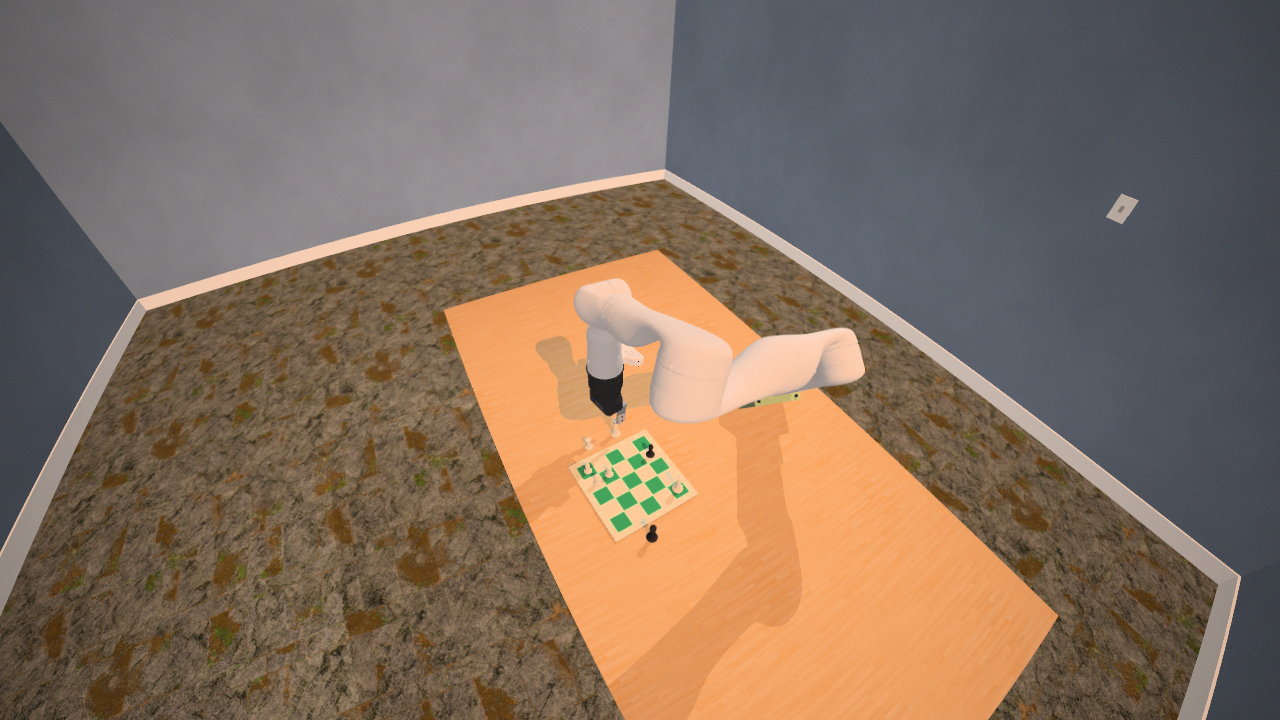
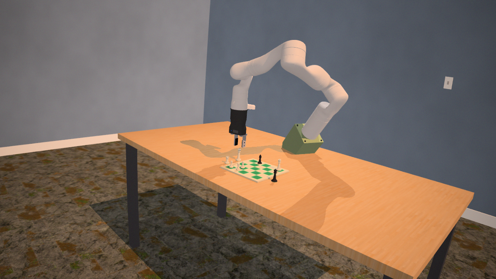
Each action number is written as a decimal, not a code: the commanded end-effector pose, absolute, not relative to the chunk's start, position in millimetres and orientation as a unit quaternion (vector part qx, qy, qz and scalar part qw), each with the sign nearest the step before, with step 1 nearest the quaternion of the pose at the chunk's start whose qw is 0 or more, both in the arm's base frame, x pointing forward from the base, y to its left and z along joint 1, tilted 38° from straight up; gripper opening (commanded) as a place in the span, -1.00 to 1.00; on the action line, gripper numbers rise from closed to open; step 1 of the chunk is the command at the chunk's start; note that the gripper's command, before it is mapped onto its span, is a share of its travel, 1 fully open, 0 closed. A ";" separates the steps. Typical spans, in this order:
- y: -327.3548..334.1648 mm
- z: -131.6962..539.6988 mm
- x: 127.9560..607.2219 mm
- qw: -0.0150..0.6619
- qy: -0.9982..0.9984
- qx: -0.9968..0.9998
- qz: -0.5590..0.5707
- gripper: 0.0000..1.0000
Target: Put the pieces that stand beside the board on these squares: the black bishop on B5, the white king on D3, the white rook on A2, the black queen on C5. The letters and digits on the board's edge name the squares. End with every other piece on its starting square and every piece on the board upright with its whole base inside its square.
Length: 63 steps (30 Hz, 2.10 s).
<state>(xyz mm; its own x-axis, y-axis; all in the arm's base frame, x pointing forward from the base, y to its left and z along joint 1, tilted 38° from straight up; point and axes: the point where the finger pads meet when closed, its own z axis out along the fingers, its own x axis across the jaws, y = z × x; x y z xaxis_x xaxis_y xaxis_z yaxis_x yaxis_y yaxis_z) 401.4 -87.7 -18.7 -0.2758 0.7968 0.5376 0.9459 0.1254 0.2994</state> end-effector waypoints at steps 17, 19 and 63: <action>-87.0 -20.2 402.1 0.123 -0.740 -0.589 -0.301 0.58; -86.2 -21.2 402.3 0.123 -0.740 -0.589 -0.301 0.58; -62.8 -52.5 409.2 0.123 -0.740 -0.589 -0.301 0.58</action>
<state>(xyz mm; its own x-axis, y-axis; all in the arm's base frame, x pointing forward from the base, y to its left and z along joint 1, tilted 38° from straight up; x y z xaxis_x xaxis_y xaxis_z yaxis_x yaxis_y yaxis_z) 408.8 -62.0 -53.0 -0.2758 0.7968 0.5376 0.9458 0.1255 0.2994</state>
